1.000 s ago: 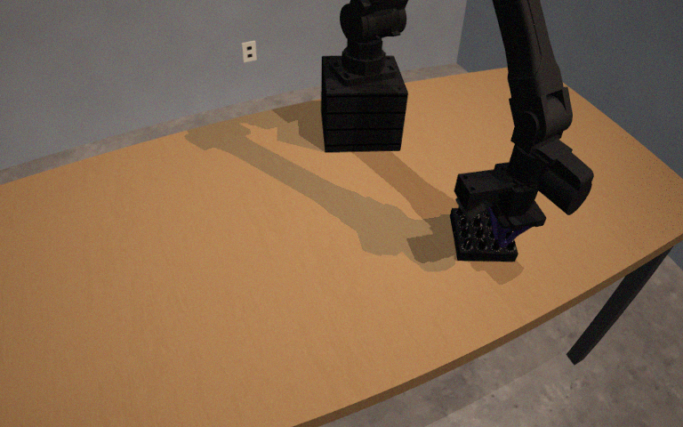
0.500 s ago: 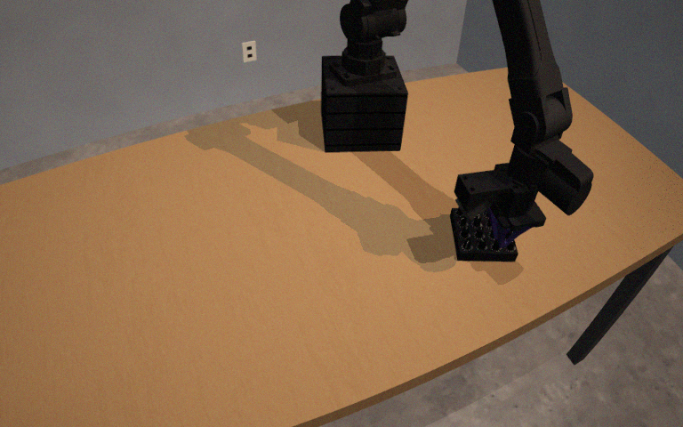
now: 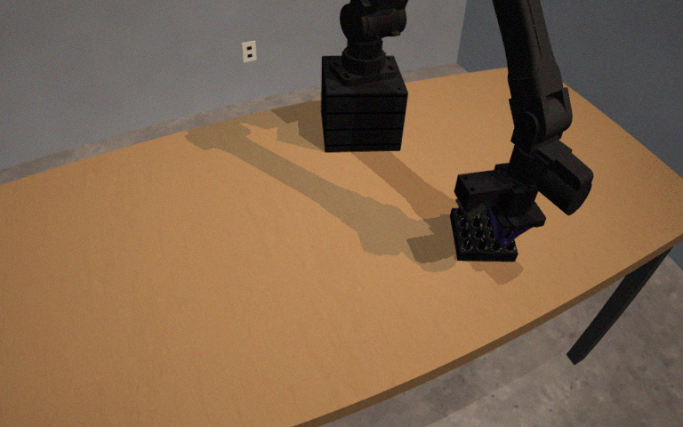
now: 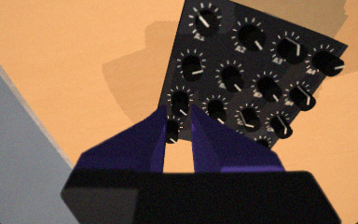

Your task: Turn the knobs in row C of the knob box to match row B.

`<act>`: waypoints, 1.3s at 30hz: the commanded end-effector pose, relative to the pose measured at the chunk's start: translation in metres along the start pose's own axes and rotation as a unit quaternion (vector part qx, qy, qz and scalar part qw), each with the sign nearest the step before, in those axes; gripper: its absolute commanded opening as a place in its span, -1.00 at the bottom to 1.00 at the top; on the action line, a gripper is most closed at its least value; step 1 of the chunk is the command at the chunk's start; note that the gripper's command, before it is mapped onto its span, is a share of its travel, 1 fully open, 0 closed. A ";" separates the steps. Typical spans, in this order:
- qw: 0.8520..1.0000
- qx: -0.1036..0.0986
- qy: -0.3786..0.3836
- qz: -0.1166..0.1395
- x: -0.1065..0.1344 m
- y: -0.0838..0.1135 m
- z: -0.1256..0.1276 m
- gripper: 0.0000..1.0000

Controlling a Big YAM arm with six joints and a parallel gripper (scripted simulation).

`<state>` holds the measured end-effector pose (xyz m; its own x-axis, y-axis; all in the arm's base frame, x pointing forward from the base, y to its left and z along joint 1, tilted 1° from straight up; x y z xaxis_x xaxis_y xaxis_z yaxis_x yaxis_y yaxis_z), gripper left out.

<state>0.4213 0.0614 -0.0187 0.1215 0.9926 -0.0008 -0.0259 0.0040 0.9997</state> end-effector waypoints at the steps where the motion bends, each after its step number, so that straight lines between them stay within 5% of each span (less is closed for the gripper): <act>1: 1.000 -0.004 -0.001 0.000 -0.002 -0.005 0.007 -0.65; 11: 1.000 -0.004 -0.001 0.000 -0.002 -0.005 0.007 -0.65; 12: 1.000 -0.004 -0.001 0.000 -0.002 -0.005 0.007 -0.86; 39: 1.000 -0.004 -0.001 -0.001 -0.002 -0.005 0.007 -0.86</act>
Point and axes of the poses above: the point where the finger pads meet when closed, its own y axis back along the fingers, its own z axis across the jaws, x = y × z, the point moved 8 cm from there along y, back along the fingers, and after that the axes turned 4 degrees about y, right-handed, at the moved point
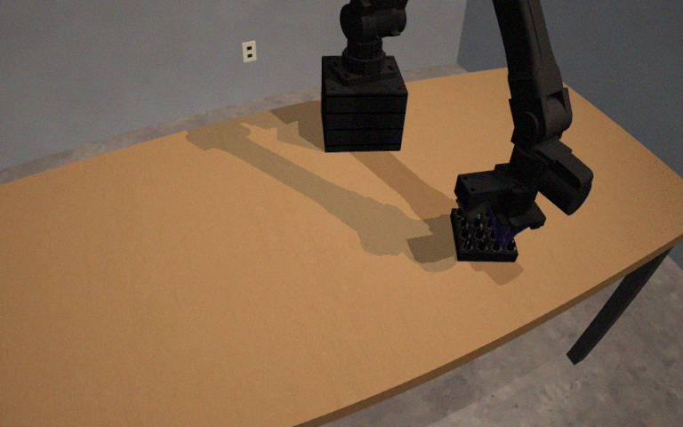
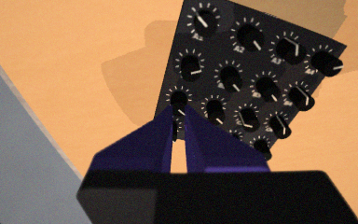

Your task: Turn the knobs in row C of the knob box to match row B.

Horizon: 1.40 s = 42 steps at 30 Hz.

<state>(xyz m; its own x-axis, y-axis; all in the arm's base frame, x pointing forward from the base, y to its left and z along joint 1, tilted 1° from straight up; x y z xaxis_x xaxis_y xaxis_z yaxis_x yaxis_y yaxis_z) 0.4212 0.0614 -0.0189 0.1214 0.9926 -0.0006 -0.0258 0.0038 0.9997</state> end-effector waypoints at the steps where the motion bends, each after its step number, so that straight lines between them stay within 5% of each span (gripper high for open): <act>1: 1.000 -0.004 -0.001 -0.001 -0.002 -0.005 0.007 -0.86; 17: 1.000 -0.004 0.020 -0.001 -0.002 -0.005 0.007 -0.86; 32: 0.992 -0.004 0.122 -0.001 -0.002 -0.004 0.008 -0.86; 42: 0.969 -0.006 0.247 -0.002 -0.002 -0.004 0.009 -0.86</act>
Point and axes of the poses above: the point where the finger pads meet when closed, its own y axis back along the fingers, its own z axis across the jaws, x = y × z, the point moved 8 cm from there along y, back along the fingers, and after that the axes turned 4 degrees about y, right-handed, at the moved point
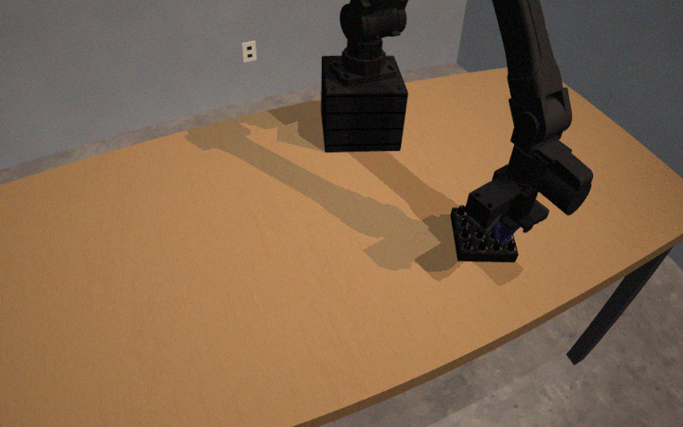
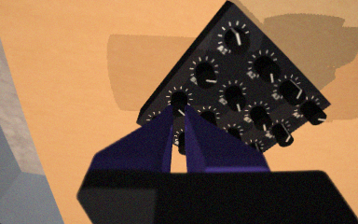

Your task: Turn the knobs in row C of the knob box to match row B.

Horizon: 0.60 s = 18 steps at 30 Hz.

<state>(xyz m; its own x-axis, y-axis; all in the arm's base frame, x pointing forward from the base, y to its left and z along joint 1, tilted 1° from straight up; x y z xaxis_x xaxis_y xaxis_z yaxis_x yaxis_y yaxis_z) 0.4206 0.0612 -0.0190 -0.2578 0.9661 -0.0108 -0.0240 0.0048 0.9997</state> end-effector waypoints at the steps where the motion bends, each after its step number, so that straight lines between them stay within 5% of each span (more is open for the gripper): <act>1: 0.997 -0.007 0.072 -0.002 -0.005 -0.004 0.008 -0.86; 18: 0.968 -0.009 0.253 -0.003 -0.004 -0.003 0.010 -0.86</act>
Point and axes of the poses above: the point where the finger pads meet when closed, its own y axis back along the fingers, its own z axis across the jaws, x = y × z, the point moved 8 cm from there along y, back along the fingers, and after that the axes turned 4 degrees about y, right-handed, at the moved point
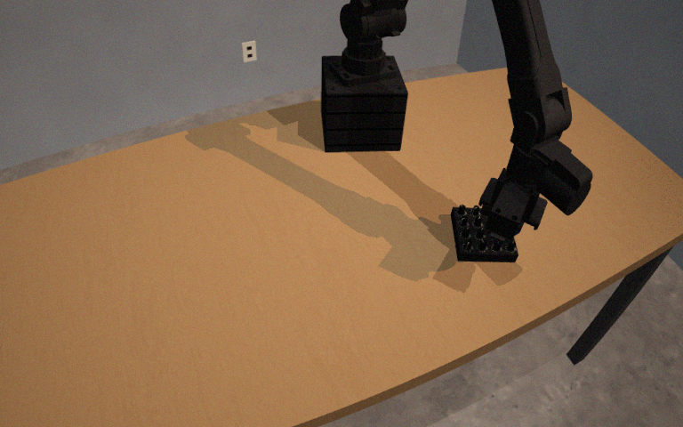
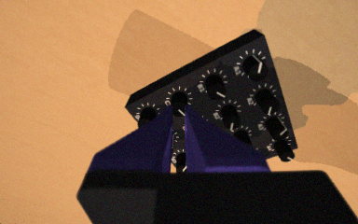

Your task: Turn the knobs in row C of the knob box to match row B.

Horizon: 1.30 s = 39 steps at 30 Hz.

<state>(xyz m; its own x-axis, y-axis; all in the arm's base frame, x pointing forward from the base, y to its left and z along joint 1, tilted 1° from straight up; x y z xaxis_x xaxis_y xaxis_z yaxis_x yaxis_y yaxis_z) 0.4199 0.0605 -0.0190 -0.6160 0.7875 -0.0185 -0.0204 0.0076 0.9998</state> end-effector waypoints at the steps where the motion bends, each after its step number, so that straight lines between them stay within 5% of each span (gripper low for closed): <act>1: 0.998 -0.011 0.063 -0.005 -0.007 -0.003 0.009 -0.86; 34: 0.991 -0.011 0.135 -0.006 -0.006 -0.003 0.010 -0.86; 35: 0.991 -0.011 0.135 -0.006 -0.006 -0.003 0.010 -0.65; 39: 0.991 -0.009 0.135 -0.005 -0.005 -0.003 0.009 -0.65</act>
<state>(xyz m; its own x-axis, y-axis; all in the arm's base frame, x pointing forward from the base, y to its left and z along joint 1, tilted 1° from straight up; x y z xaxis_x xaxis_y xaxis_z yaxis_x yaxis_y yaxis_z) 0.4206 0.0606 -0.0197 -0.7969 0.6038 -0.0218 -0.0232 0.0056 0.9997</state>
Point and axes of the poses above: the point where the finger pads meet when closed, its own y axis back along the fingers, its own z axis across the jaws, x = y × z, the point moved 8 cm from there along y, back along the fingers, and after that the axes turned 4 degrees about y, right-handed, at the moved point
